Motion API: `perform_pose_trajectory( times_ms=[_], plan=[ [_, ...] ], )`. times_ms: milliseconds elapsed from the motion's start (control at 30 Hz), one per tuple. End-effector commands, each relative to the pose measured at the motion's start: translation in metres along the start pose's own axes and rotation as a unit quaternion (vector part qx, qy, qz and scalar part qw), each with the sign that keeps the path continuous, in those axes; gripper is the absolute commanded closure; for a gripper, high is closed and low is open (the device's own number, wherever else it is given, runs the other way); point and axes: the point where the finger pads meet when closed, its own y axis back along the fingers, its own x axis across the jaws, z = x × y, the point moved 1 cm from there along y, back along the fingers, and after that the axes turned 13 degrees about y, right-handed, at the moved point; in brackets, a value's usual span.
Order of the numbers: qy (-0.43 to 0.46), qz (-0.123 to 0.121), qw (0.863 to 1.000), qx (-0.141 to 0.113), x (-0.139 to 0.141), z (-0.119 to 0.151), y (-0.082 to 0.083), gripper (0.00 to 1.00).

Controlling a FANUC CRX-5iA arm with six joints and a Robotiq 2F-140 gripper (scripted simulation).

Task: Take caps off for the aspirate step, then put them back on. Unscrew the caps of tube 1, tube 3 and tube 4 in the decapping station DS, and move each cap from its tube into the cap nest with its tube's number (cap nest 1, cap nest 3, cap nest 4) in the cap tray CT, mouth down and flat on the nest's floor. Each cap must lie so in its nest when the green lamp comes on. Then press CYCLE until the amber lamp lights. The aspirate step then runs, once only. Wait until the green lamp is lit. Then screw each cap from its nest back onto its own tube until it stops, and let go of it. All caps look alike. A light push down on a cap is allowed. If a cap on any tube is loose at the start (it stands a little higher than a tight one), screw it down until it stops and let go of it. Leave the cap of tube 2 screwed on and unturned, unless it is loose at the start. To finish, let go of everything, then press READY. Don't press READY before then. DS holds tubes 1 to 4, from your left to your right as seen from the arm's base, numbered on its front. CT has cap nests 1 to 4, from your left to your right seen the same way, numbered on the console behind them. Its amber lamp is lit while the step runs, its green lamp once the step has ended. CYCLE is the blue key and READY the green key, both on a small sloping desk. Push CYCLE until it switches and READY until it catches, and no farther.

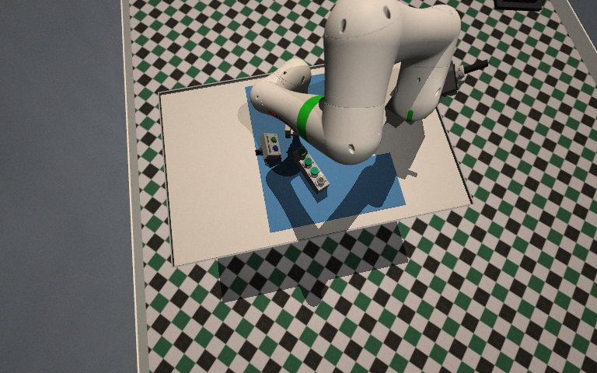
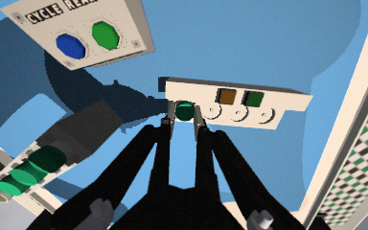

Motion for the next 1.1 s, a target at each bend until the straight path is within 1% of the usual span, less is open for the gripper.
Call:
perform_pose_trajectory(
  times_ms=[0, 600, 800, 833, 1067],
  plan=[
    [0.000, 0.000, 1.000, 0.000, 0.0001, 0.0001, -0.0014, 1.00],
    [0.000, 0.000, 1.000, 0.000, 0.0000, 0.0004, -0.0094, 1.00],
    [0.000, 0.000, 1.000, 0.000, 0.0000, 0.0004, -0.0094, 1.00],
    [0.000, 0.000, 1.000, 0.000, 0.0000, 0.0004, -0.0094, 0.71],
    [0.000, 0.000, 1.000, 0.000, 0.0000, 0.0004, -0.0094, 0.71]
  ],
)
